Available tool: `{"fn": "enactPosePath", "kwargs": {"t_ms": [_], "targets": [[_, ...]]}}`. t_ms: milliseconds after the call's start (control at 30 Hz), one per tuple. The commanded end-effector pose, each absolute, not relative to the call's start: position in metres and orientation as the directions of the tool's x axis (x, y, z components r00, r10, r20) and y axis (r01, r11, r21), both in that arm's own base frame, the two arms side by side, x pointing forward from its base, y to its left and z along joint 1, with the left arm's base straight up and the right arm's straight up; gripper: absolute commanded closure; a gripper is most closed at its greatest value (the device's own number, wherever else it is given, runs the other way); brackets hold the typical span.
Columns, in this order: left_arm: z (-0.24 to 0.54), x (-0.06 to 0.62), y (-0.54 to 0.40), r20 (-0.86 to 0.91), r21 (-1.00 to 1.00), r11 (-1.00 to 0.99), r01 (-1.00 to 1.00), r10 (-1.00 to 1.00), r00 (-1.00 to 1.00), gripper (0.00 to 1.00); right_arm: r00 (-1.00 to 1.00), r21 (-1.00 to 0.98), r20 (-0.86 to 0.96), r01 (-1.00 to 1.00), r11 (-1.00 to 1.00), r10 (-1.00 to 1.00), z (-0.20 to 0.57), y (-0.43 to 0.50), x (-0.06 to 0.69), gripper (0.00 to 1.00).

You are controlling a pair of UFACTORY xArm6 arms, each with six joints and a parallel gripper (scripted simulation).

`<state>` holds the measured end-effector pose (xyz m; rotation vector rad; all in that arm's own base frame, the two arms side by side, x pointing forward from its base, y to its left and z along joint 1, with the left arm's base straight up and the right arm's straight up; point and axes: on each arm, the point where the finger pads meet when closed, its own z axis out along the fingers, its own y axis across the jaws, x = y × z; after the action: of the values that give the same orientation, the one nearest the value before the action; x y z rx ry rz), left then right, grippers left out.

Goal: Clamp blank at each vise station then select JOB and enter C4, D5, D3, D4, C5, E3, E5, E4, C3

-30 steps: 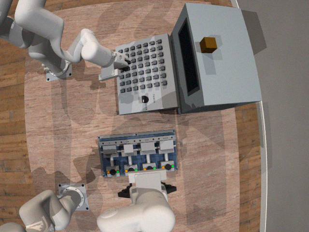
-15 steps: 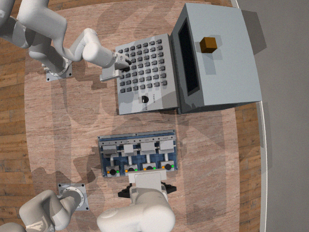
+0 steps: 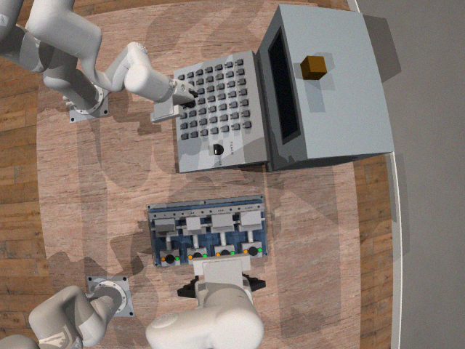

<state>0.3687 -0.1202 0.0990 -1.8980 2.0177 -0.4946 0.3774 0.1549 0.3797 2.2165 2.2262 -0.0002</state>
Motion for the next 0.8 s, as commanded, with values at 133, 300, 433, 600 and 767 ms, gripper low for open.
{"fn": "enactPosePath", "kwargs": {"t_ms": [133, 300, 433, 600, 767], "targets": [[0.100, 0.370, -0.121, 0.001, -0.466, 0.054, -0.883, -0.998, -0.061, 1.00, -0.004, 0.005, 0.002, 1.000, 0.004, 1.000, 0.381, 0.155, 0.378, 0.00], [0.100, 0.370, -0.121, 0.001, -0.466, 0.054, -0.883, -0.998, -0.061, 1.00, -0.004, 0.005, 0.002, 1.000, 0.004, 1.000, 0.381, 0.155, 0.378, 0.00], [0.106, 0.367, -0.120, 0.001, -0.466, 0.054, -0.883, -0.998, -0.061, 1.00, -0.004, 0.005, 0.002, 1.000, 0.004, 1.000, 0.381, 0.155, 0.378, 0.00], [0.108, 0.367, -0.107, 0.001, -0.466, 0.054, -0.883, -0.998, -0.061, 1.00, -0.004, 0.005, 0.002, 1.000, 0.004, 1.000, 0.381, 0.155, 0.378, 0.00], [0.108, 0.368, -0.086, 0.001, -0.466, 0.054, -0.883, -0.998, -0.061, 1.00, -0.004, 0.005, 0.002, 1.000, 0.004, 1.000, 0.381, 0.155, 0.378, 0.00]]}}
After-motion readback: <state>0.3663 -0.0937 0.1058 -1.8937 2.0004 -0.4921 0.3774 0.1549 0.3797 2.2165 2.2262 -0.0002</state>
